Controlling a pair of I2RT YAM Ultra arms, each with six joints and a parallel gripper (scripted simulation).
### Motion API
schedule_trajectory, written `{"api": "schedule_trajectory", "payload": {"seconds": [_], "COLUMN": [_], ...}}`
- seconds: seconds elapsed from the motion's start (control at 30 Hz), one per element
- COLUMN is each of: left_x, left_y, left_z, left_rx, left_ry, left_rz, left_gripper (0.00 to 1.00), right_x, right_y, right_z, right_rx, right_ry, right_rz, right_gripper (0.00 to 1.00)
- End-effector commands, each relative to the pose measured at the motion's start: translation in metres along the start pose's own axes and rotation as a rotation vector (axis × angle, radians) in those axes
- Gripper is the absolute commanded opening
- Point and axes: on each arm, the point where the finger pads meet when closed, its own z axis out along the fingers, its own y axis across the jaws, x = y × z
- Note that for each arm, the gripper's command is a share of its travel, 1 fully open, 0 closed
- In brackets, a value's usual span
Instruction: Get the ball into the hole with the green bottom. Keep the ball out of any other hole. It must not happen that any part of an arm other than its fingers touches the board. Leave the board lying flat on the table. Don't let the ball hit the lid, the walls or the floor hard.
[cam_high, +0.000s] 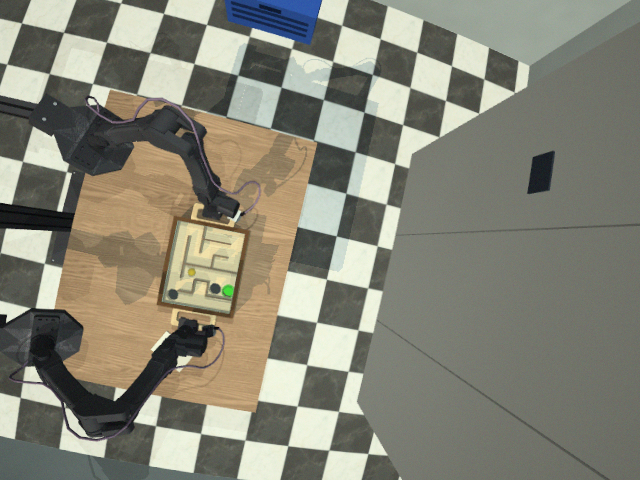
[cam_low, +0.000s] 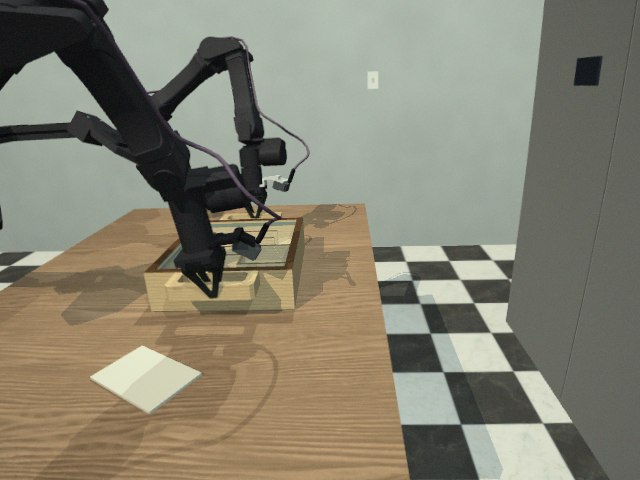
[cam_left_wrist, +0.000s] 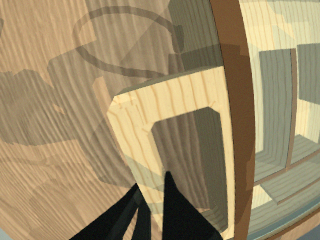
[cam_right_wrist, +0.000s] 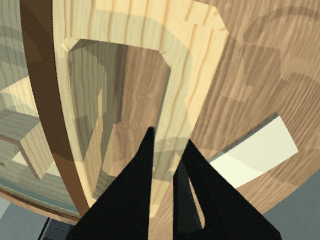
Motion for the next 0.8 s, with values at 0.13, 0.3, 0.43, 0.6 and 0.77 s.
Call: {"api": "schedule_trajectory", "payload": {"seconds": [0.13,0.3,0.43,0.6,0.77], "left_x": [-0.004,-0.002,-0.004,0.001,0.019], "left_y": [0.055,0.056,0.052,0.046,0.053], "left_z": [0.015,0.011,0.012,0.011,0.021], "left_rx": [-0.136,-0.17,-0.161,-0.136,-0.123], "left_ry": [0.041,0.05,0.044,0.057,0.078], "left_rz": [-0.019,-0.027,-0.021,-0.011,-0.004], "left_gripper": [0.0,0.0,0.0,0.0,0.0], "right_x": [-0.039,-0.043,-0.042,-0.024,-0.032], "right_y": [-0.039,-0.04,-0.043,-0.046,-0.043], "right_z": [-0.025,-0.019,-0.018,-0.012,-0.024], "right_rx": [0.128,0.097,0.106,0.128,0.154], "right_ry": [-0.049,-0.06,-0.056,-0.008,-0.037], "right_rz": [0.054,0.05,0.054,0.056,0.06], "right_gripper": [0.0,0.0,0.0,0.0,0.0]}}
